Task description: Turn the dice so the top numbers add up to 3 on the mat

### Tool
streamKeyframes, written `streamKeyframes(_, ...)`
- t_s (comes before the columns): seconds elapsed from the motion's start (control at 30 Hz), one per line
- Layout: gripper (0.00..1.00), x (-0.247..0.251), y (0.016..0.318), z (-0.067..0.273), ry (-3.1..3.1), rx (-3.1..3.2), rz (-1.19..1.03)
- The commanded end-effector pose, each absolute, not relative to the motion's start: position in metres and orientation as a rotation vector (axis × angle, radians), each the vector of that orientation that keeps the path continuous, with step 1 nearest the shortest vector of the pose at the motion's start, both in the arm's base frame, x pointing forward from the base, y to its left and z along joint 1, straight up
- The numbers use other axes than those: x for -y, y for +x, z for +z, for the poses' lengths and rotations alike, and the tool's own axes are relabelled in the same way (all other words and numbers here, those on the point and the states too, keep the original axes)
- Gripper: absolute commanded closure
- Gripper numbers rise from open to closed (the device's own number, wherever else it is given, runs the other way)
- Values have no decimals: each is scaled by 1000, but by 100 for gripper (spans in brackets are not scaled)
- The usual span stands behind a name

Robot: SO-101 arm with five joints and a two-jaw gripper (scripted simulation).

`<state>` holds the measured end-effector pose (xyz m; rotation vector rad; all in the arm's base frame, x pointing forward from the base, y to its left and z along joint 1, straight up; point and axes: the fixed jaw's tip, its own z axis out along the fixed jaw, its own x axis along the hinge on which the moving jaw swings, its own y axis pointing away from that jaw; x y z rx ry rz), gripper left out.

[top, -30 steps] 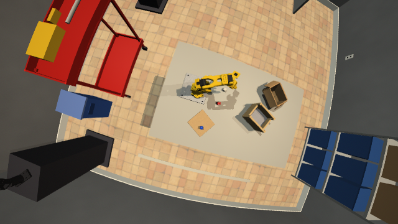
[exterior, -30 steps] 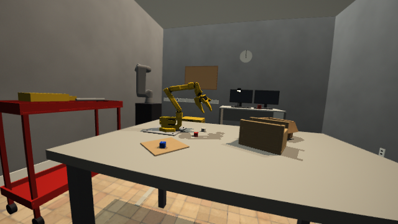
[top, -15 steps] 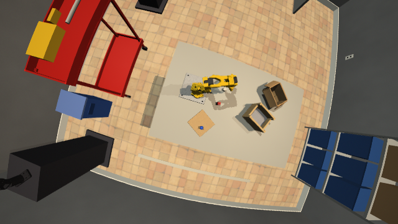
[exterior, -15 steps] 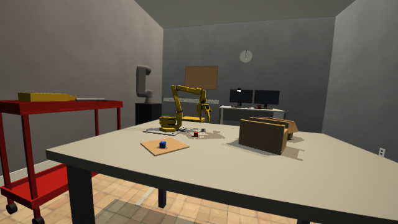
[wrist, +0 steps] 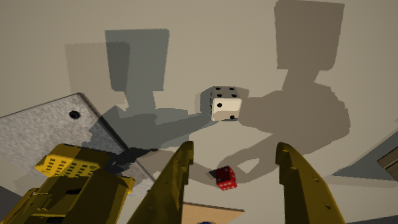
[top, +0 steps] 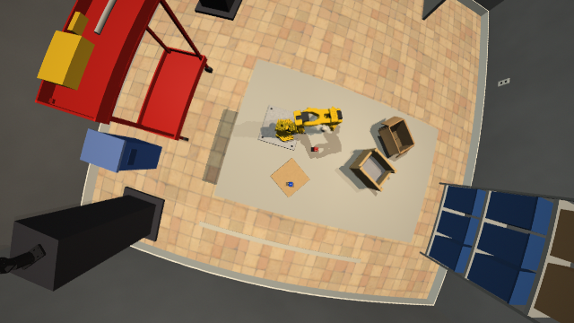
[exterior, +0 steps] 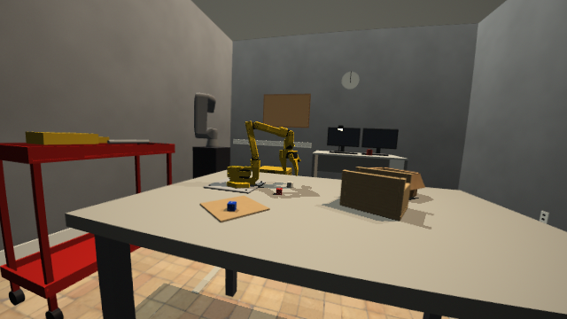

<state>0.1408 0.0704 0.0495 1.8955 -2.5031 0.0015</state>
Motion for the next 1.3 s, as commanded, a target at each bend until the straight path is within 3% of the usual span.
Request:
streamKeyframes(0.0,72,-71,138,46,1911,2473,-5)
streamKeyframes(0.8,72,-72,139,37,1911,2473,-5)
streamKeyframes(1.27,72,-71,138,12,1911,2473,-5)
